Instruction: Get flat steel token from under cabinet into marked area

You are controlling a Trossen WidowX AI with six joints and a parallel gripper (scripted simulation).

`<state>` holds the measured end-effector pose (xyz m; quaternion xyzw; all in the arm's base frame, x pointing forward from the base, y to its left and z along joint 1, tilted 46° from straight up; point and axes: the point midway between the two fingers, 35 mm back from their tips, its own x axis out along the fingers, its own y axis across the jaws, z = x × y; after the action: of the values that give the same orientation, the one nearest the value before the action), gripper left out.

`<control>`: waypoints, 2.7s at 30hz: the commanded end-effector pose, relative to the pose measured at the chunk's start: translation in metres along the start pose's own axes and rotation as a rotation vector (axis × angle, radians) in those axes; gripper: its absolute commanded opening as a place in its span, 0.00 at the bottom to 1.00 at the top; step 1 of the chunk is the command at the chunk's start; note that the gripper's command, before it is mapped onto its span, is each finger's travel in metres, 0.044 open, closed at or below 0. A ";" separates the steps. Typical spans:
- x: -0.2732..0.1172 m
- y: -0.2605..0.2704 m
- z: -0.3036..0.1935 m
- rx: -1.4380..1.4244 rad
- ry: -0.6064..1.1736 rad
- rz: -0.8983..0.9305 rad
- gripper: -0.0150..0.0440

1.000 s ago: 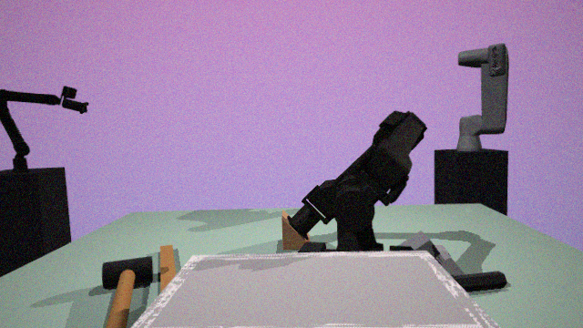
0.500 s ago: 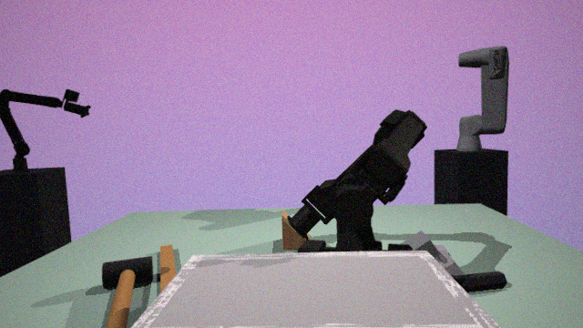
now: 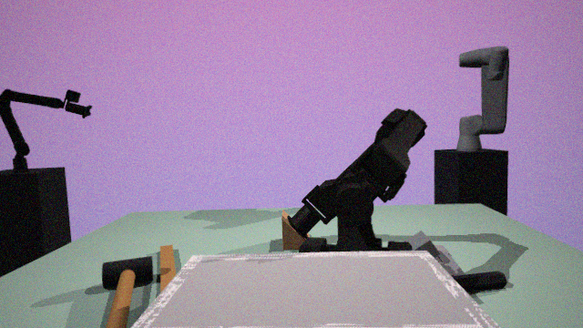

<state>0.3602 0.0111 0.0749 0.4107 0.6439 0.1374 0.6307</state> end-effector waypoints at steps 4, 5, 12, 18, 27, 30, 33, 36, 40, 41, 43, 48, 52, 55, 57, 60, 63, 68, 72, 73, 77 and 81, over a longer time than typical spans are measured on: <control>0.001 0.001 -0.009 0.003 0.004 -0.001 0.25; 0.001 0.001 -0.010 0.003 0.004 -0.001 0.25; 0.001 0.001 -0.018 0.003 0.004 -0.001 0.25; 0.001 0.001 -0.024 0.003 0.004 -0.001 0.25; 0.001 0.000 -0.034 0.004 0.005 -0.001 0.25; 0.001 0.000 -0.038 0.004 0.005 -0.001 0.25; 0.001 0.000 -0.041 0.004 0.005 -0.001 0.25; 0.001 0.000 -0.045 0.004 0.005 -0.001 0.25; 0.001 0.000 -0.049 0.004 0.005 -0.001 0.25; 0.001 0.000 -0.050 0.004 0.005 -0.001 0.25; 0.001 0.000 -0.053 0.004 0.006 -0.001 0.25; 0.001 0.000 -0.059 0.004 0.006 -0.001 0.25; 0.001 -0.001 -0.064 0.005 0.006 -0.001 0.25; 0.001 -0.001 -0.068 0.005 0.006 -0.001 0.25; 0.001 -0.001 -0.070 0.005 0.006 -0.001 0.25; 0.001 -0.001 -0.074 0.005 0.006 -0.001 0.25; 0.001 -0.001 -0.078 0.005 0.007 -0.001 0.25; 0.001 -0.001 -0.084 0.005 0.007 -0.001 0.25; 0.001 -0.001 -0.089 0.006 0.007 -0.001 0.25; 0.001 -0.001 -0.090 0.006 0.007 -0.001 0.25; 0.001 -0.001 -0.095 0.006 0.007 -0.001 0.25; 0.001 -0.001 -0.099 0.006 0.007 -0.001 0.25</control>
<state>0.2730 0.0421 0.0894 0.4112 0.6451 0.1369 0.6293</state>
